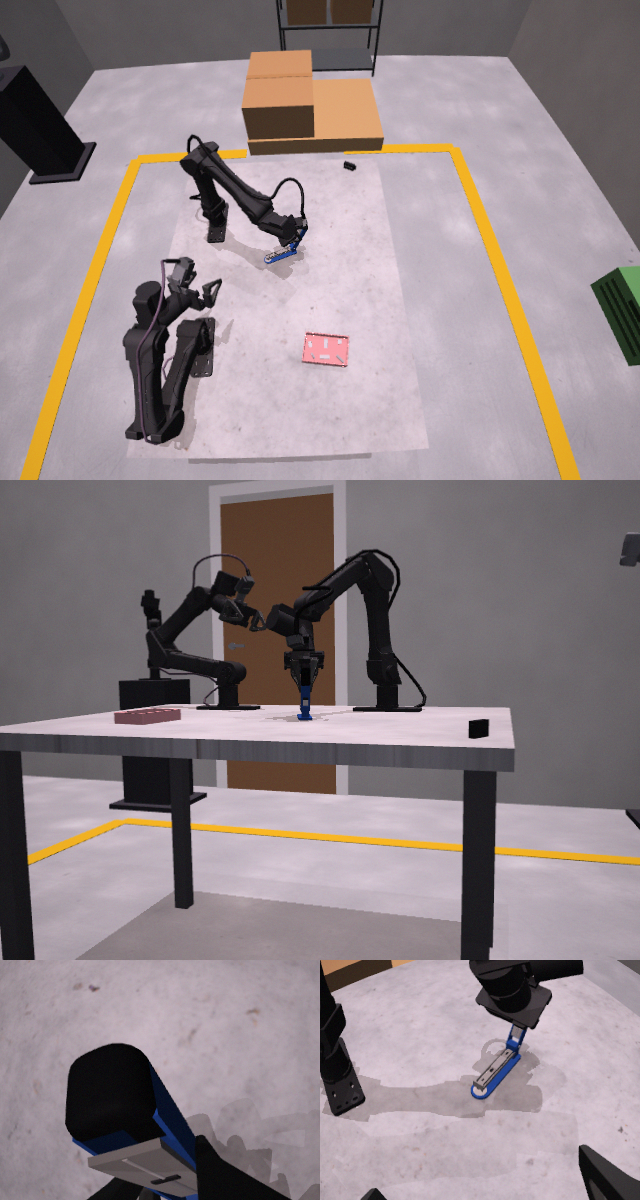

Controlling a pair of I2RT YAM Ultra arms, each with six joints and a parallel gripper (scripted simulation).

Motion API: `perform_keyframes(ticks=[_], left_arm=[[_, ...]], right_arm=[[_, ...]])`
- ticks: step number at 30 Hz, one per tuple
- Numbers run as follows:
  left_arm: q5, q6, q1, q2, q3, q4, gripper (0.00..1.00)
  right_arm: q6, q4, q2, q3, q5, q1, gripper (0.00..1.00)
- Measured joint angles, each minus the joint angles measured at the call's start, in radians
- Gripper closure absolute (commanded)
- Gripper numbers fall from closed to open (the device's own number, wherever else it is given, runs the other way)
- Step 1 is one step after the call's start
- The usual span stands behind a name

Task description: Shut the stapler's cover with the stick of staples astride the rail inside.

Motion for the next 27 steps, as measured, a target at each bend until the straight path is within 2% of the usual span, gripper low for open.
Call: perform_keyframes(ticks=[1, 5, 6, 17, 18, 25, 26, 27], left_arm=[[0.000, 0.000, 0.000, 0.000, 0.000, 0.000, 1.00], [-0.002, -0.001, 0.000, 0.000, -0.001, 0.003, 0.55], [-0.005, -0.002, 0.000, 0.000, -0.002, 0.007, 0.48], [-0.017, -0.017, -0.014, -0.012, -0.002, -0.005, 0.48], [-0.018, -0.019, -0.019, -0.017, -0.002, -0.010, 0.37], [-0.029, -0.054, -0.060, -0.058, 0.027, -0.092, 0.36], [-0.031, -0.059, -0.068, -0.068, 0.035, -0.103, 0.47], [-0.031, -0.063, -0.074, -0.076, 0.042, -0.111, 0.50]], right_arm=[[0.000, 0.000, 0.000, 0.000, 0.000, 0.000, 0.00], [0.000, 0.000, 0.000, 0.000, 0.000, 0.000, 0.00], [0.000, 0.000, 0.000, 0.000, 0.000, 0.000, 0.00], [0.000, 0.000, 0.000, 0.000, 0.000, 0.000, 0.00], [0.000, 0.000, 0.000, 0.000, 0.000, 0.000, 0.00], [0.000, 0.000, 0.000, 0.000, 0.000, 0.000, 0.00], [0.000, 0.000, 0.000, 0.000, 0.000, 0.000, 0.00], [0.000, 0.000, 0.000, 0.000, 0.000, 0.000, 0.00]])
